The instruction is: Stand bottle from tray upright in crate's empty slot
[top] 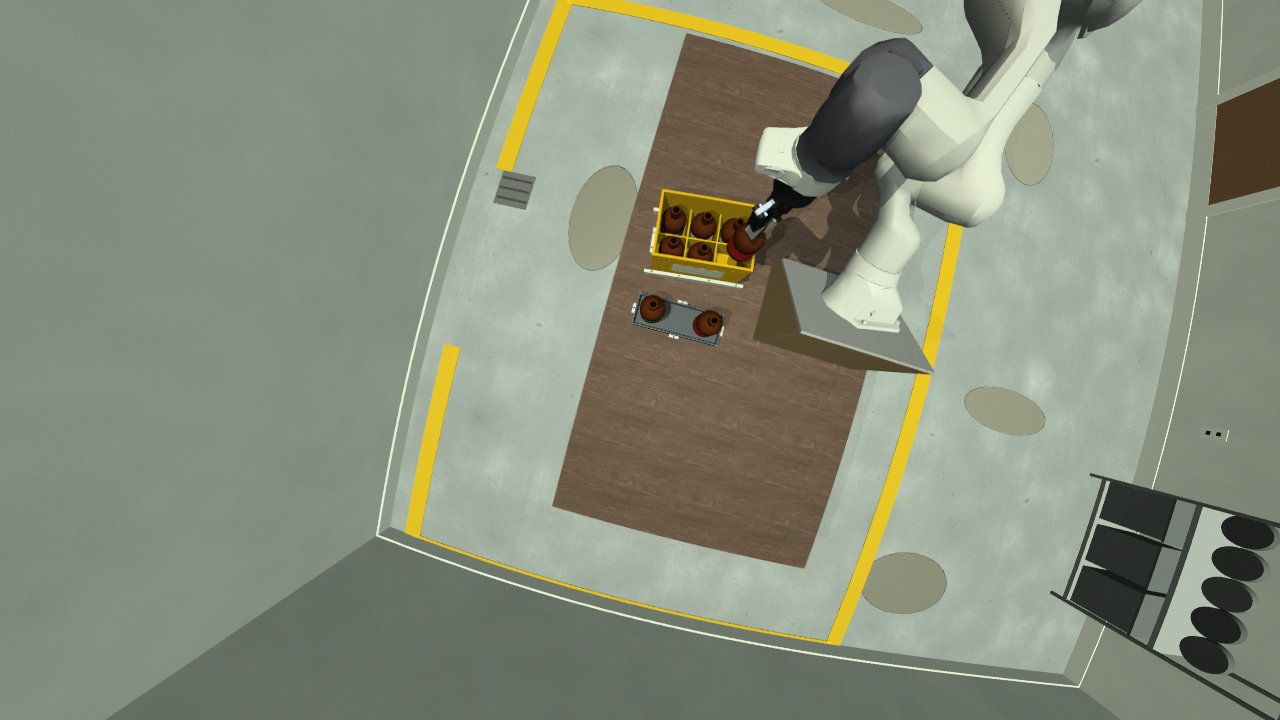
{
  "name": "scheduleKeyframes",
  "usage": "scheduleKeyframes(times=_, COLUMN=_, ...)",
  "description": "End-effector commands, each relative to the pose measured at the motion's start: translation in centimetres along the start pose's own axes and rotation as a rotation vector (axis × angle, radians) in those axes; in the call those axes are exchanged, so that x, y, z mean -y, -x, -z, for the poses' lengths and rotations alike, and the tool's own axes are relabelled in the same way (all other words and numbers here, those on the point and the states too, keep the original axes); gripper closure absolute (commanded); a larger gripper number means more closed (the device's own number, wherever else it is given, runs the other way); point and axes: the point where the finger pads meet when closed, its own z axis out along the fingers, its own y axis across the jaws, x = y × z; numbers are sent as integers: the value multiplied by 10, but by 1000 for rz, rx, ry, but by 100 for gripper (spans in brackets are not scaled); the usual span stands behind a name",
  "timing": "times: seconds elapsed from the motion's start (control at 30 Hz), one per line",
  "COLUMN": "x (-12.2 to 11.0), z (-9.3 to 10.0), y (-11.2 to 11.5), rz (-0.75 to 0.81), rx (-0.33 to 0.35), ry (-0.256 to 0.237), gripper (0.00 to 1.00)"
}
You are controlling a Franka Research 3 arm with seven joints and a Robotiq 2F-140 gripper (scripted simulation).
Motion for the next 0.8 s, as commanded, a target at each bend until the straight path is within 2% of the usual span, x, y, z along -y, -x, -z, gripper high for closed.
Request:
scheduleKeyframes(times=0.0, x=1, z=0, y=-2, rz=1, rx=1, ry=-6, gripper=100)
scheduleKeyframes(times=0.77, x=2, z=-12, y=-1, rz=1, rx=0, ry=-6, gripper=100)
